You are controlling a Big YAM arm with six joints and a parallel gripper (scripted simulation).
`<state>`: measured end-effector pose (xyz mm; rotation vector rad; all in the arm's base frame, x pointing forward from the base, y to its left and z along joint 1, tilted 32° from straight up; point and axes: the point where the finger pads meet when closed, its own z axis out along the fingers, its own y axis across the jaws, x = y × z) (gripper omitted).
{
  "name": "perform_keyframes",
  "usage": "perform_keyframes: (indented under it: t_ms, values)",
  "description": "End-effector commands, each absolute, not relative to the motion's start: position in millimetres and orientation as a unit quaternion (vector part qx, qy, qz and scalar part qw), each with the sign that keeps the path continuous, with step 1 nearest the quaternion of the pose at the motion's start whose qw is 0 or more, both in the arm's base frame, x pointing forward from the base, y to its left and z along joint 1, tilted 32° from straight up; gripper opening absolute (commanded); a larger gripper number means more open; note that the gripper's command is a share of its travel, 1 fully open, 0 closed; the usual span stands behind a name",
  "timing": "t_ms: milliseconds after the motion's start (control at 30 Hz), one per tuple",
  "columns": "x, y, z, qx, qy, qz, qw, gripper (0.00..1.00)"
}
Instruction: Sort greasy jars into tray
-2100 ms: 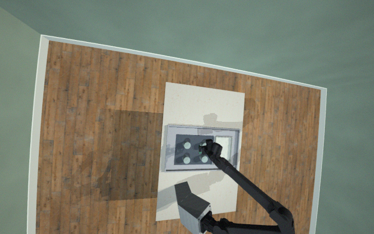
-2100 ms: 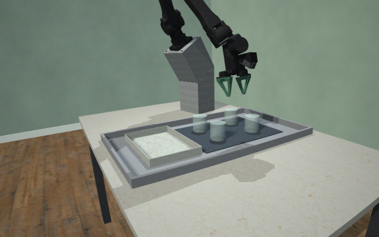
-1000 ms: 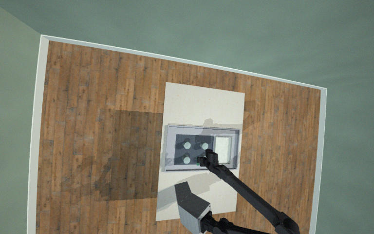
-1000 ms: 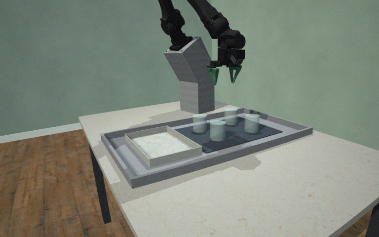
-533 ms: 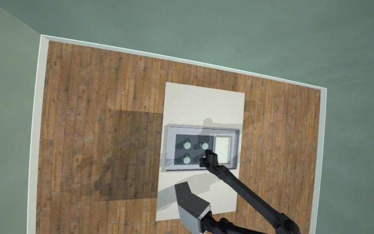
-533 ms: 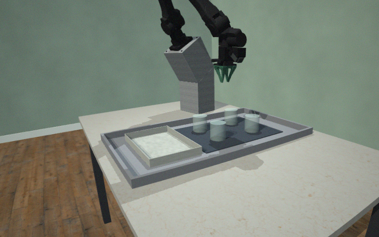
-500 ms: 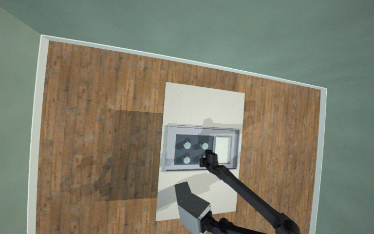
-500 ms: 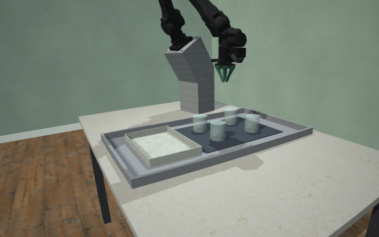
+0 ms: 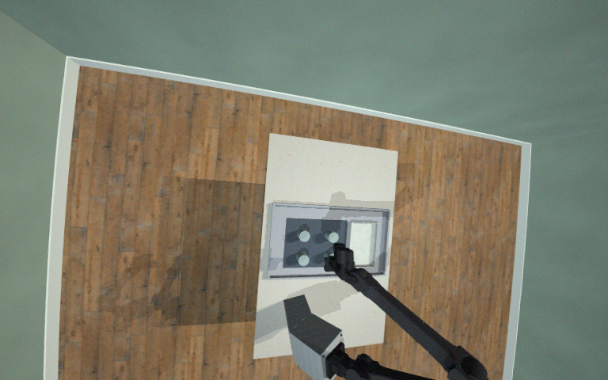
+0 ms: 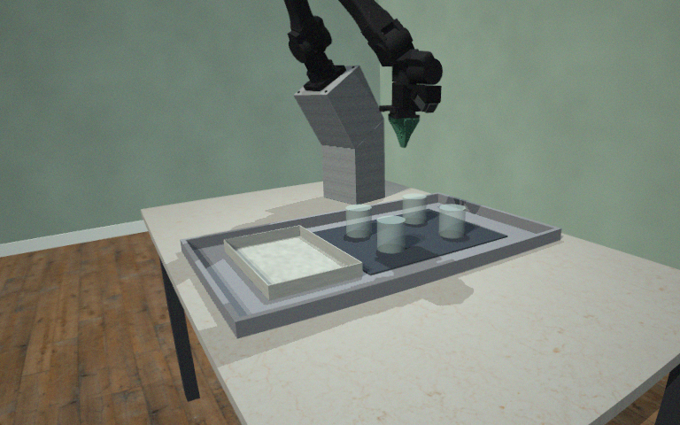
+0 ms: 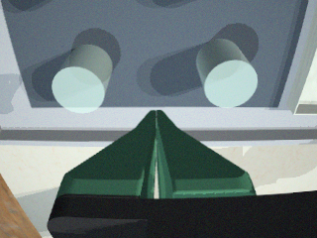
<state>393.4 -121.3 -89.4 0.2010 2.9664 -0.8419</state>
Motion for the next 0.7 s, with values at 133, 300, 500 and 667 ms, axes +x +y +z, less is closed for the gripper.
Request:
perform_keyframes:
  t_ms: [133,300,500,667]
  values:
    - [408.4,-137.2,-117.8,0.062,0.959,-0.272,0.043,0.00]
    - [410.0,-154.3,-145.5,0.062,0.959,-0.272,0.043,0.00]
    - [410.8,-162.9,-159.3,0.062,0.959,-0.272,0.043,0.00]
    - [410.8,-162.9,-159.3,0.062,0.959,-0.272,0.043,0.00]
